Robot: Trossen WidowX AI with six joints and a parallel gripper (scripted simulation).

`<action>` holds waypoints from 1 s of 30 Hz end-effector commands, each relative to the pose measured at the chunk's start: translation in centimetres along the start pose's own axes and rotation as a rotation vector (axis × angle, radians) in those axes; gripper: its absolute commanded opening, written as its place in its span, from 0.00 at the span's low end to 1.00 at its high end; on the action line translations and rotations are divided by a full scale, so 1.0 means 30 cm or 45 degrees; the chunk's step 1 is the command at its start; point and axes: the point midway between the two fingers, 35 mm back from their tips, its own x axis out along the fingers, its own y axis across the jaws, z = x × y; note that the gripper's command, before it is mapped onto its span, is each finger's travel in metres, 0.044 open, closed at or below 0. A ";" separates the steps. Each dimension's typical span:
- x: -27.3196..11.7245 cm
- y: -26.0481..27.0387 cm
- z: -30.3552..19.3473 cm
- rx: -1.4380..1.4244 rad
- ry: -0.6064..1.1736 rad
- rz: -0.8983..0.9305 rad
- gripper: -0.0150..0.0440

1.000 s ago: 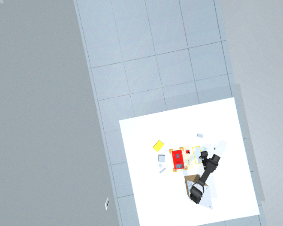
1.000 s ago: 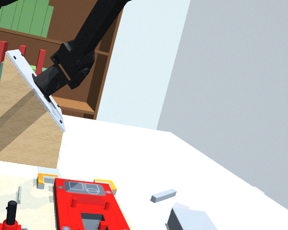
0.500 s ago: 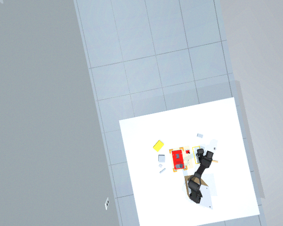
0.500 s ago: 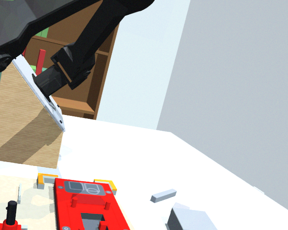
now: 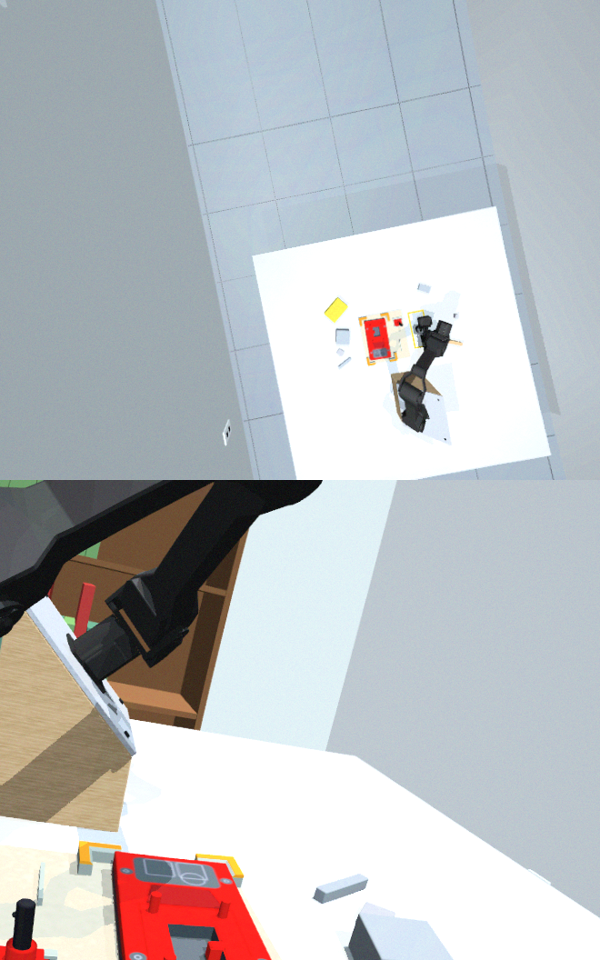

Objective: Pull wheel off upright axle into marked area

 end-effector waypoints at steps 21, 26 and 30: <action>-0.347 -0.268 -0.108 0.003 -0.003 -0.002 1.00; -0.349 -0.273 -0.110 0.003 -0.003 -0.002 1.00; -0.349 -0.273 -0.110 0.003 -0.003 -0.002 1.00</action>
